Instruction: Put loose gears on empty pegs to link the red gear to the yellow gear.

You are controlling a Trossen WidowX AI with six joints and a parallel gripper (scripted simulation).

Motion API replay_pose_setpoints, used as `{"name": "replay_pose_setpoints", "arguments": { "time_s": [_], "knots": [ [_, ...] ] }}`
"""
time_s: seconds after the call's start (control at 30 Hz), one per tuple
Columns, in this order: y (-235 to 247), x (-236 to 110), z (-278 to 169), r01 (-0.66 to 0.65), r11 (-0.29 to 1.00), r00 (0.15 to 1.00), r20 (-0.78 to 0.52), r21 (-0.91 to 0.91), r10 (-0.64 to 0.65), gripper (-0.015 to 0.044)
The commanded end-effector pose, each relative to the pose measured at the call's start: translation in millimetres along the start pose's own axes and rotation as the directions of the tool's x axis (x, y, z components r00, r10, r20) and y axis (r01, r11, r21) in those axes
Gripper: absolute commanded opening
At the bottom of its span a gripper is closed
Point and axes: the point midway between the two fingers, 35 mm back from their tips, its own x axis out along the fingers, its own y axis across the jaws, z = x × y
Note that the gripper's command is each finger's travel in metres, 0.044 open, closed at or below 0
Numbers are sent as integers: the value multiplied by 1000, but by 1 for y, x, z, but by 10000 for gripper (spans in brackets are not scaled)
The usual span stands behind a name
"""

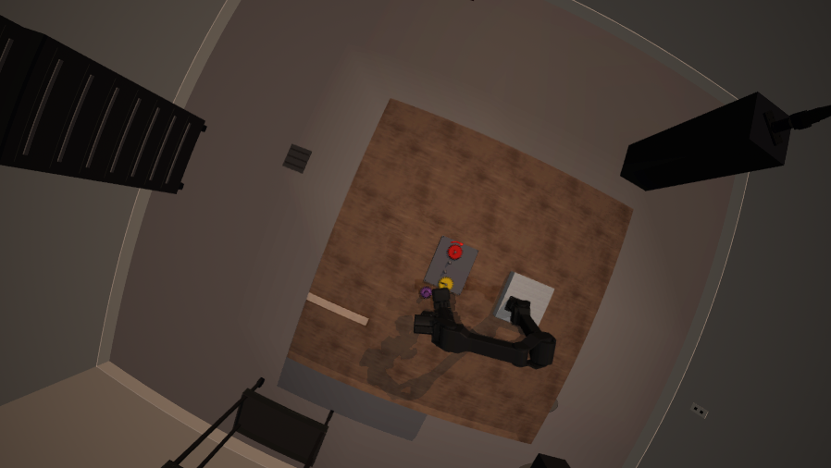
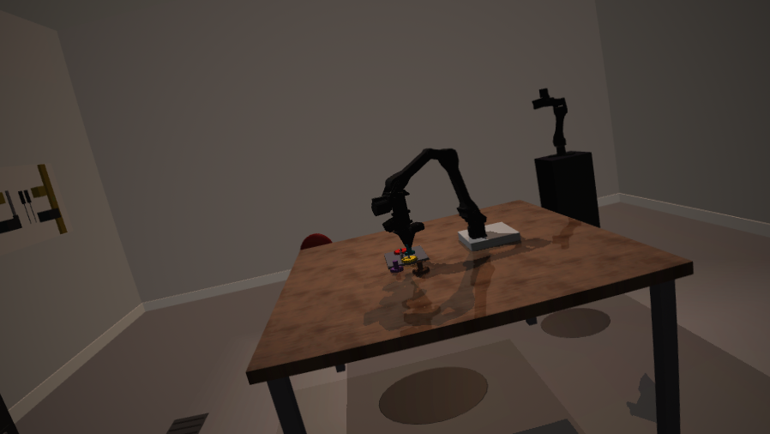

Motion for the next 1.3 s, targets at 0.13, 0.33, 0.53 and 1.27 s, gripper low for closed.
{"name": "replay_pose_setpoints", "arguments": {
  "time_s": [0.13, 0.33, 0.53, 1.27],
  "knots": [
    [0, -26, 0, 0, 1000, 1000, 14, -3, 0, 0],
    [0, -41, -3, 0, 1000, 1000, 14, -3, 0, 0],
    [1, -56, -6, 0, 1000, 1000, 12, 2, 0, 0],
    [-9, -81, -14, 1, 1000, 1000, 13, -3, -1, 0]
  ]
}}
